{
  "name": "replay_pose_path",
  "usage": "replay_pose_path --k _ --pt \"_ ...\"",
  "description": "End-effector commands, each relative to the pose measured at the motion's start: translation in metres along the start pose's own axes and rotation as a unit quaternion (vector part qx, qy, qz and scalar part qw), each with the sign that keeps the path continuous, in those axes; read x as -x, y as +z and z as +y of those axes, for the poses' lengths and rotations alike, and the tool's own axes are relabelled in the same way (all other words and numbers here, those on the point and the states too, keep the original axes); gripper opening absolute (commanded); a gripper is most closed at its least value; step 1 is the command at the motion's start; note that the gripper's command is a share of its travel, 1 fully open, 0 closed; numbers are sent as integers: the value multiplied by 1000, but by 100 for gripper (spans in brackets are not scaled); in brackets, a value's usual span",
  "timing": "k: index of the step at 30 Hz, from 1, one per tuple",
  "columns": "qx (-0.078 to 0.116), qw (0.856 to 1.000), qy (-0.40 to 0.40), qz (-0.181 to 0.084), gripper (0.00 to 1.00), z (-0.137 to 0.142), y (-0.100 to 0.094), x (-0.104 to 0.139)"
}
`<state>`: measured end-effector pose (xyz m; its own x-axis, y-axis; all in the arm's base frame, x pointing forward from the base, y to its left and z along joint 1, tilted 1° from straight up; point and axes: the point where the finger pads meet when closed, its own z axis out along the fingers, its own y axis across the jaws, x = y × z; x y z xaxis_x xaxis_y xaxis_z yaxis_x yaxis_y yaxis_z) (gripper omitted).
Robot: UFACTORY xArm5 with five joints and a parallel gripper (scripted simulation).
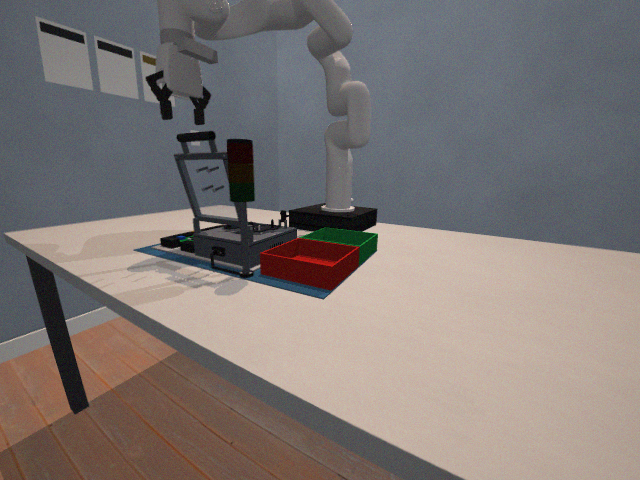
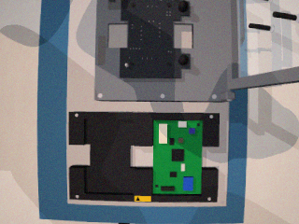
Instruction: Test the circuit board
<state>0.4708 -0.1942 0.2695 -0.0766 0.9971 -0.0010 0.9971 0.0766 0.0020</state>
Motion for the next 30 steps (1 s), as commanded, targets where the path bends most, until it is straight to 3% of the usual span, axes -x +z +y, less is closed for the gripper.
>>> replay_pose_path --k 1,6,11,21,23,30 --pt "2 1000 0 -1 100 1 2 0" --pt "2 1000 0 -1 100 1 9 0" --pt "2 1000 0 -1 100 1 30 0" --pt "2 1000 0 -1 100 2 102 -1" --pt "2 1000 0 -1 100 2 102 -1" --pt "2 1000 0 -1 100 2 162 -2"
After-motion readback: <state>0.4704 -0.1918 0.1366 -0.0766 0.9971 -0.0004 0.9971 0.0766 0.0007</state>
